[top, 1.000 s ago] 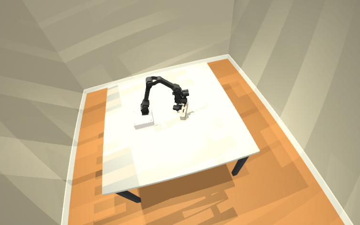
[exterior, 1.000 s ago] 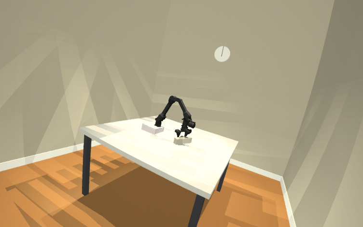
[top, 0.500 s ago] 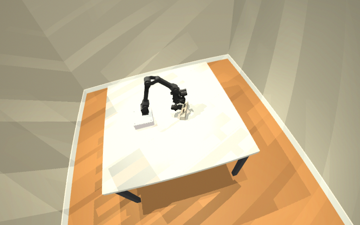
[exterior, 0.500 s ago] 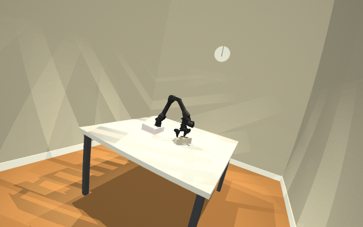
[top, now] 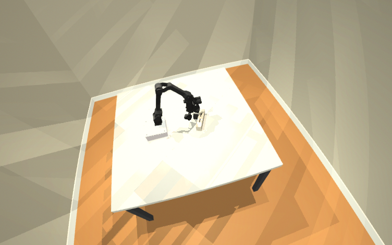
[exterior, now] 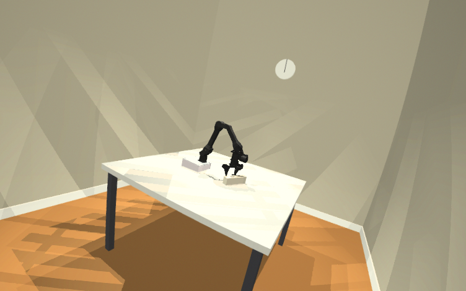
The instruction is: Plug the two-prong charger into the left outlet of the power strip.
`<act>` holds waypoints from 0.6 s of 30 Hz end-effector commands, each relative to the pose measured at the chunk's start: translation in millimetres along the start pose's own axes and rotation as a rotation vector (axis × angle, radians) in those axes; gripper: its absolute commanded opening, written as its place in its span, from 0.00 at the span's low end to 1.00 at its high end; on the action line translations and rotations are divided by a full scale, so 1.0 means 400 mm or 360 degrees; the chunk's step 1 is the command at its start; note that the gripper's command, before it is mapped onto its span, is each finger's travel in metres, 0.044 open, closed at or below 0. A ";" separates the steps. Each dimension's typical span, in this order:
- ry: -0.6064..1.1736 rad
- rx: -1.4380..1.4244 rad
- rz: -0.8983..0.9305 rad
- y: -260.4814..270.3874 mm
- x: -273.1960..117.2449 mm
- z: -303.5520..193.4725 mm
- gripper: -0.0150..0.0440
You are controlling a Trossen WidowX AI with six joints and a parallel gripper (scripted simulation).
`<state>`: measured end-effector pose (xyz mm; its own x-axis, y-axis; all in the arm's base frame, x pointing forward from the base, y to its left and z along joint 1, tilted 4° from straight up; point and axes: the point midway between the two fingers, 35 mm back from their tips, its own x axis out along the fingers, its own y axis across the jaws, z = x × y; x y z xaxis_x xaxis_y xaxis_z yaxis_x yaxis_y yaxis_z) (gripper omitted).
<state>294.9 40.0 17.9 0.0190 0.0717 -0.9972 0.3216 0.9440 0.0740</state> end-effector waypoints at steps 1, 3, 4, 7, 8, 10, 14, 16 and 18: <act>-0.0002 0.0004 -0.0007 -0.002 0.002 -0.015 1.00; -0.0001 0.0004 -0.0007 -0.002 0.003 -0.021 1.00; -0.0001 0.0004 -0.0007 -0.002 0.003 -0.024 1.00; -0.0001 0.0004 -0.0007 -0.003 0.005 -0.033 1.00; 0.0000 0.0004 -0.0007 -0.003 0.005 -0.036 1.00; -0.0015 0.0001 -0.0005 -0.001 0.000 -0.026 1.00; -0.0372 0.0045 -0.0066 -0.001 -0.065 -0.007 1.00; -0.0591 0.0092 -0.0077 -0.001 -0.110 0.001 1.00; -0.0808 0.0153 -0.0068 -0.002 -0.157 0.006 1.00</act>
<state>293.8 37.2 52.7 0.2863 -0.0794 -0.9548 0.3685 0.9290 0.0332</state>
